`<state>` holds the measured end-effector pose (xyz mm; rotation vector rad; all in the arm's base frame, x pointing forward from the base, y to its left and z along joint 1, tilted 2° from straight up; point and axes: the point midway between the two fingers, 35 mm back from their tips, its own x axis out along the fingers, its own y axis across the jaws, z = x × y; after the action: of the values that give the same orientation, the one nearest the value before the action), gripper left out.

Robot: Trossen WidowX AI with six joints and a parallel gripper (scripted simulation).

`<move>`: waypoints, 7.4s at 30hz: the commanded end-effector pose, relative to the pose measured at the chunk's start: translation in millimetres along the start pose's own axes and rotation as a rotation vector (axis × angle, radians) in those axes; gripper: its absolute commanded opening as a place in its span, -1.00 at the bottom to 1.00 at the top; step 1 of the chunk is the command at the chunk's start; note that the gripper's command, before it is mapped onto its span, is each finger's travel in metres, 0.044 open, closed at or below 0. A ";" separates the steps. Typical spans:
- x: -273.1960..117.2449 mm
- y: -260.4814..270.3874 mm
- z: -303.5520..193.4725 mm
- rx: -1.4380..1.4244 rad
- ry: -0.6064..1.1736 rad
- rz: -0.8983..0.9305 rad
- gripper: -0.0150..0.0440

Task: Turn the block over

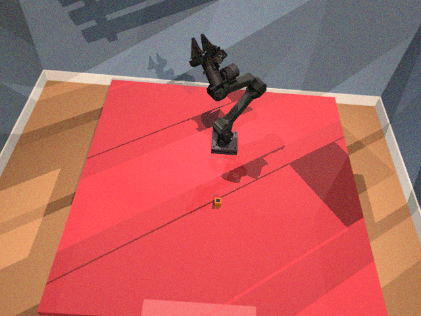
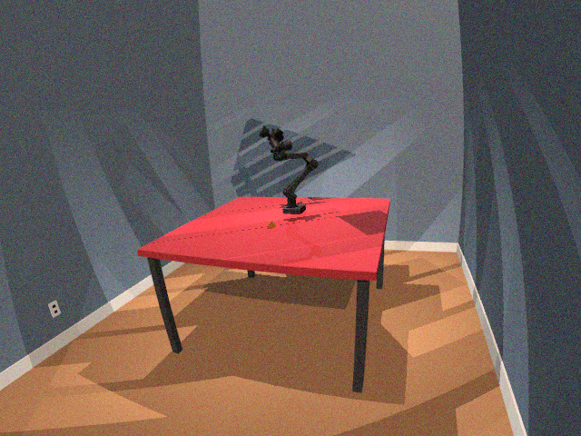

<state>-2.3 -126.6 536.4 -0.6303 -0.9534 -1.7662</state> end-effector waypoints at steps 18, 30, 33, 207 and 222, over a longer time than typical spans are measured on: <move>-91.3 215.0 -81.6 -0.031 0.333 0.803 1.00; -221.9 298.7 -101.1 -0.030 0.555 1.305 1.00; -270.3 311.1 -104.3 -0.054 0.627 1.460 1.00; -637.1 123.1 -152.2 -0.063 1.338 2.245 -0.49; -631.9 112.1 -154.3 0.171 1.216 2.184 -0.49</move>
<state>346.0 50.7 0.5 -0.0825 0.5975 0.1718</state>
